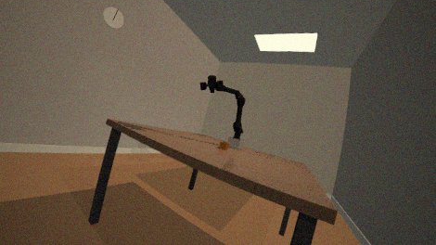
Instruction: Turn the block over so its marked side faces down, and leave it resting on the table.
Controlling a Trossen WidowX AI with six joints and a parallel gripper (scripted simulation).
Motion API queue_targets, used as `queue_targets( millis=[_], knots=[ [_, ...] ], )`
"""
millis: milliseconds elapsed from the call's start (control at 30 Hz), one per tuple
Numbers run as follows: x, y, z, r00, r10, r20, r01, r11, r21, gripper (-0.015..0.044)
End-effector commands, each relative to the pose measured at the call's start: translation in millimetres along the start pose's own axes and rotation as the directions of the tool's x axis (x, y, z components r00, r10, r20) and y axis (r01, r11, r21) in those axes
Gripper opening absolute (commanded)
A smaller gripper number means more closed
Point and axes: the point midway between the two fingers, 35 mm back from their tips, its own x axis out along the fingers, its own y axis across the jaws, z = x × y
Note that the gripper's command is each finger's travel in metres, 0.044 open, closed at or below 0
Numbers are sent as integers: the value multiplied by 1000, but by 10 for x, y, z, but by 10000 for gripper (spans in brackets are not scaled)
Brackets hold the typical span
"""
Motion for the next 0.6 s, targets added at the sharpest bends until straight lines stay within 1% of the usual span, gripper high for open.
queue_targets(
  millis=[0,33,133,300,433,567],
  knots=[
    [20,-4,-19,1000,-3,-4,3,1000,7,426],
    [79,-14,-78,1000,-12,-17,13,999,30,440],
    [398,-43,-449,992,-62,-111,78,987,142,440],
    [835,43,-1232,932,-130,-340,226,938,261,440],
    [1008,206,-1910,820,-169,-546,358,897,260,440],
    [1007,432,-2568,644,-203,-737,469,866,171,440]
  ],
)
